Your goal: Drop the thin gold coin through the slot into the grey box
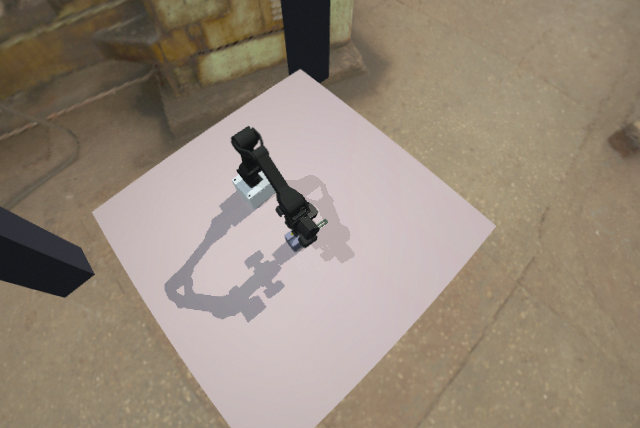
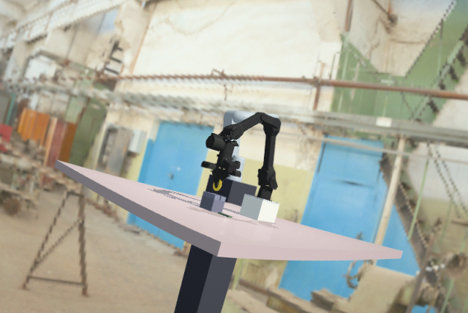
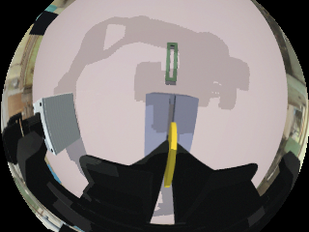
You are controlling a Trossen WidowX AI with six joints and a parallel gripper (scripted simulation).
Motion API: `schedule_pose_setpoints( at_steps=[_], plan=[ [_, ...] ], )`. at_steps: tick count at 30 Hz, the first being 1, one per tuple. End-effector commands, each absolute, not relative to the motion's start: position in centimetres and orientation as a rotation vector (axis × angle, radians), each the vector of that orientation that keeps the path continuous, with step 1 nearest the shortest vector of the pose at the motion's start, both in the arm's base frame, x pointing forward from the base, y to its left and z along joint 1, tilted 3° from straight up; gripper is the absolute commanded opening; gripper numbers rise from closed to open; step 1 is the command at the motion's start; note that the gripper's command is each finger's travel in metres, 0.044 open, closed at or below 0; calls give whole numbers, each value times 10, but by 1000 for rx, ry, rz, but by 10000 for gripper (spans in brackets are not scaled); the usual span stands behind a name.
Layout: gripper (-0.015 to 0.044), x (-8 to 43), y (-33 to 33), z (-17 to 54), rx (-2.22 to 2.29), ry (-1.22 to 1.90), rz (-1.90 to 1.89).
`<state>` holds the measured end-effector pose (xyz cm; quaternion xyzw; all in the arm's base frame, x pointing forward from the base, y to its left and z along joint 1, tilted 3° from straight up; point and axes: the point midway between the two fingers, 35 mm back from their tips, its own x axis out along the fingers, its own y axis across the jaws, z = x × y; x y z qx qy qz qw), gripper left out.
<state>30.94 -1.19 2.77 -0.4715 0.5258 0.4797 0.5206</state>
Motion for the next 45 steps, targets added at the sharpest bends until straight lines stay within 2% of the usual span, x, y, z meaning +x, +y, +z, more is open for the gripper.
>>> schedule_pose_setpoints(
  at_steps=[1, 45],
  plan=[
    [0, 308, -12, 24, -1131, 1264, 1161],
    [0, 308, -12, 20, -1127, 1266, 1157]
  ],
)
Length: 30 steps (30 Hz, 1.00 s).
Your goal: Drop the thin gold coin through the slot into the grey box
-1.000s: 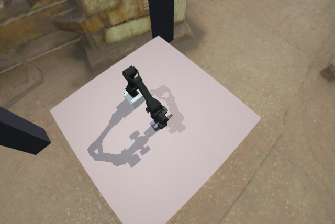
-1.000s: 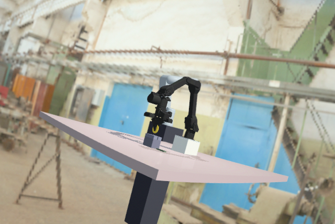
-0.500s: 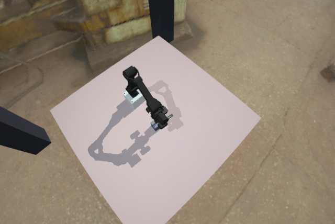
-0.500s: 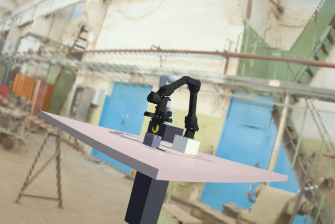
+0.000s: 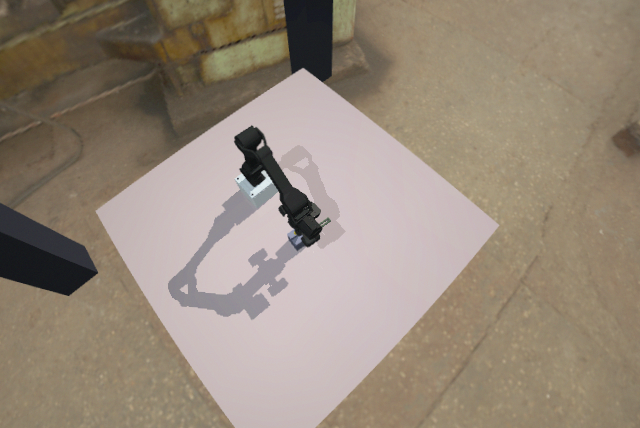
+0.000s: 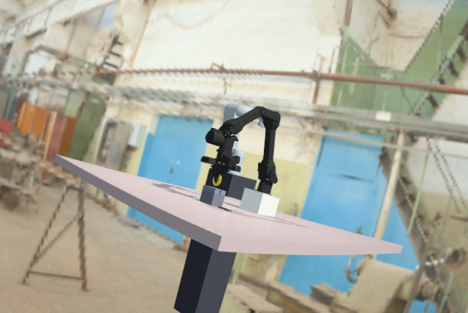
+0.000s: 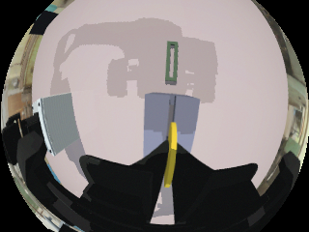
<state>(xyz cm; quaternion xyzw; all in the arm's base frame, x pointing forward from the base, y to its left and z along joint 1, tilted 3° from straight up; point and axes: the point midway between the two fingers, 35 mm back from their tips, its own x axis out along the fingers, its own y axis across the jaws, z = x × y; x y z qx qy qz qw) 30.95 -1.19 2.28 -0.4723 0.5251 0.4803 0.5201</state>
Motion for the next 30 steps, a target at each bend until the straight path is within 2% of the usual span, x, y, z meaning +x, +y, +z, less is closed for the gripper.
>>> schedule_pose_setpoints(
  at_steps=[1, 30],
  plan=[
    [0, 308, -12, 19, -1127, 1266, 1157],
    [0, 308, -12, 16, -1124, 1268, 1154]
  ],
)
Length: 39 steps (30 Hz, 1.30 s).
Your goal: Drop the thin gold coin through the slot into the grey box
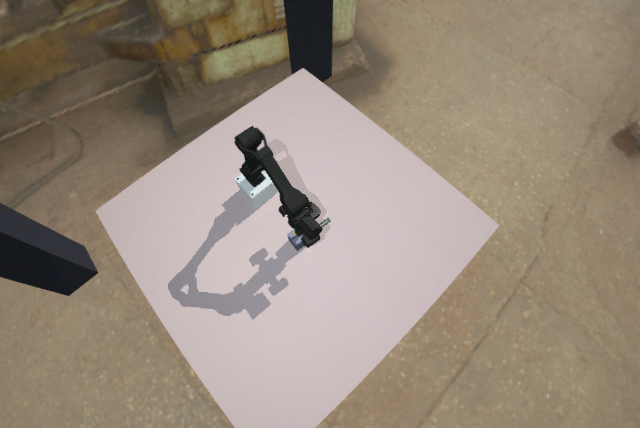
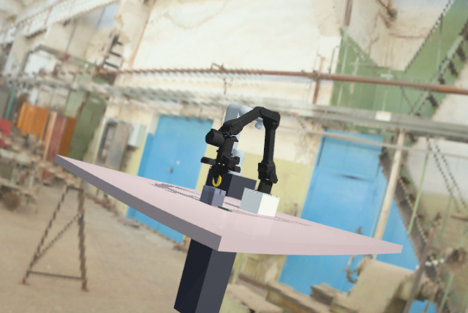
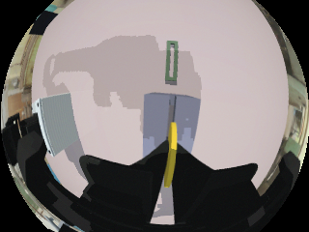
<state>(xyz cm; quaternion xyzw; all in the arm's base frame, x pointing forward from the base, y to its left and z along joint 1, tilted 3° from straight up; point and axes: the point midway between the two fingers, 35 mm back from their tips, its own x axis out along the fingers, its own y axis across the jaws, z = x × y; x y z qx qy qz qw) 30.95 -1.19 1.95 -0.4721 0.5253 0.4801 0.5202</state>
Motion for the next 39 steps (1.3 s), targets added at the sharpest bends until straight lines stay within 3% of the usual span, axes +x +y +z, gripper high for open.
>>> schedule_pose_setpoints(
  at_steps=[1, 35, 39],
  plan=[
    [0, 308, -12, 16, -1124, 1268, 1154],
    [0, 308, -12, 13, -1125, 1267, 1155],
    [105, 309, -12, 16, -1132, 1259, 1151]
  ],
)
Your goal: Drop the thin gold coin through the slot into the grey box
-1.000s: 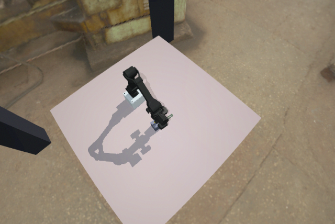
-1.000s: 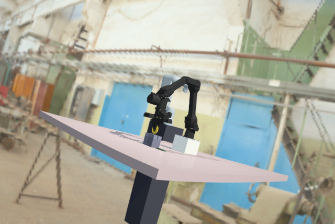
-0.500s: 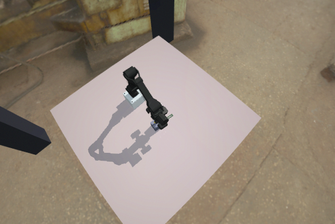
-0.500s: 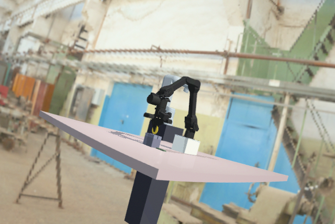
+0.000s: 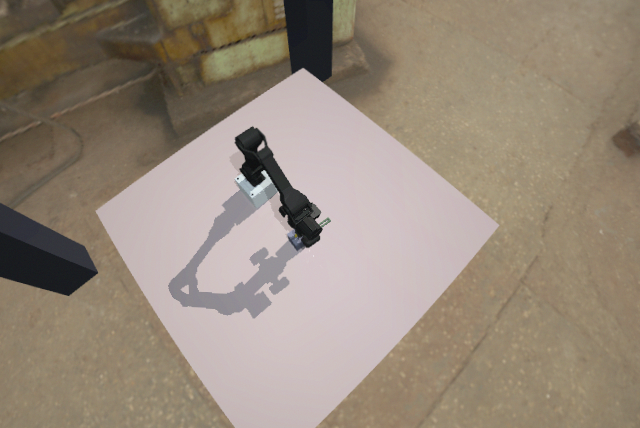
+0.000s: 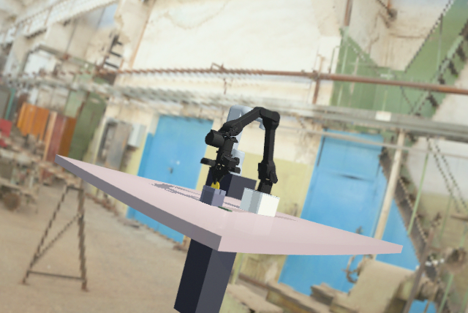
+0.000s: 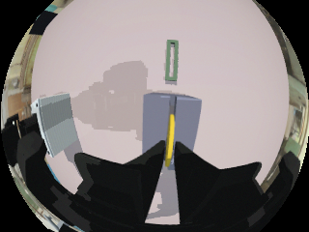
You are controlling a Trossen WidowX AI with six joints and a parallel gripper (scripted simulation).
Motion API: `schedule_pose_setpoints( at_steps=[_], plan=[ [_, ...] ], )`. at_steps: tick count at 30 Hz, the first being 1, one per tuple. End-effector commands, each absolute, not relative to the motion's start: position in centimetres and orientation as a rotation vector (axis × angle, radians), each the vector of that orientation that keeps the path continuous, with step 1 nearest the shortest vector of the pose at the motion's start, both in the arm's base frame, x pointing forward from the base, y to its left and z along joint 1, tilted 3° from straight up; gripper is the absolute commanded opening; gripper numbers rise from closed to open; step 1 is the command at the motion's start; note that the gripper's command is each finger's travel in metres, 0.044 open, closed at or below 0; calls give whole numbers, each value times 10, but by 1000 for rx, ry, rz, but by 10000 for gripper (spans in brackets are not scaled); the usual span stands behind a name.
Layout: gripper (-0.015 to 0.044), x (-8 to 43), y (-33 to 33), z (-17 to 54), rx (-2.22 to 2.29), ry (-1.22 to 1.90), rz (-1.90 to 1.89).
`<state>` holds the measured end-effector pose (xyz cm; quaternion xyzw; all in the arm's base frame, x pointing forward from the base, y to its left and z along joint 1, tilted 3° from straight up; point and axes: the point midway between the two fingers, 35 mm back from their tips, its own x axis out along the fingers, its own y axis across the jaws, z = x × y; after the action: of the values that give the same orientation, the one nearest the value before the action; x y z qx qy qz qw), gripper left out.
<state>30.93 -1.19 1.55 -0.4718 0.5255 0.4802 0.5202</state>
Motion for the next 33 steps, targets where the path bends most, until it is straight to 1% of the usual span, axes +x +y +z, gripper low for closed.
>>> schedule_pose_setpoints(
  at_steps=[1, 2, 3, 11, 21, 22, 25, 33],
  plan=[
    [131, 309, -12, 16, -1132, 1259, 1151],
    [158, 309, -12, 16, -1132, 1259, 1151],
    [161, 309, -12, 16, -1132, 1259, 1151],
    [161, 309, -12, 16, -1132, 1259, 1151],
    [423, 310, -12, 36, -1131, 1260, 1152],
    [440, 309, -12, 43, -1130, 1262, 1153],
    [440, 306, -12, 75, -1125, 1269, 1160],
    [440, 305, -12, 77, -1125, 1269, 1161]
  ],
)
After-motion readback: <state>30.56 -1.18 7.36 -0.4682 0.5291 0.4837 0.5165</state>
